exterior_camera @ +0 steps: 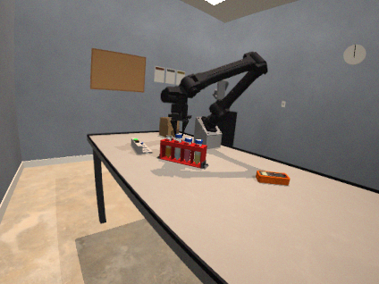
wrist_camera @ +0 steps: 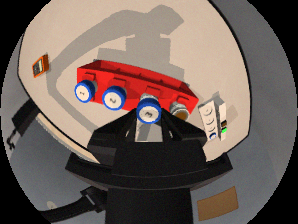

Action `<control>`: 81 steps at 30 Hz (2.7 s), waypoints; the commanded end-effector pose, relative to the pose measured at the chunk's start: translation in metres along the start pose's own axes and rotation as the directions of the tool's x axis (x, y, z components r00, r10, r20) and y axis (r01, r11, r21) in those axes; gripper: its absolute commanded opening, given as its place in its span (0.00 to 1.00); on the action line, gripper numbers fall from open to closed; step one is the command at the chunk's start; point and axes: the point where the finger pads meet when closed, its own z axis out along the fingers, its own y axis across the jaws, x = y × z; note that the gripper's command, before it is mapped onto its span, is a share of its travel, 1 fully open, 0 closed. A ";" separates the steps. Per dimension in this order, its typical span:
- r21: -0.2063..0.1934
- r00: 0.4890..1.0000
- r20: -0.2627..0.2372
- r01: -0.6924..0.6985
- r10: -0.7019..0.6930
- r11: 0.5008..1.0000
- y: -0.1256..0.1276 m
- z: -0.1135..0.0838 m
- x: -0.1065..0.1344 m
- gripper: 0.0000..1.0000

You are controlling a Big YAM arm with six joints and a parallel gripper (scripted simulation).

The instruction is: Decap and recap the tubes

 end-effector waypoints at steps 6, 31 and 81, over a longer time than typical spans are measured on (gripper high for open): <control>0.012 1.000 0.015 0.012 -0.012 1.000 -0.003 -0.005 -0.007 0.00; 0.012 1.000 0.015 0.012 -0.012 1.000 -0.003 -0.005 -0.008 0.00; 0.012 1.000 0.015 0.012 -0.012 1.000 -0.004 -0.005 -0.008 0.00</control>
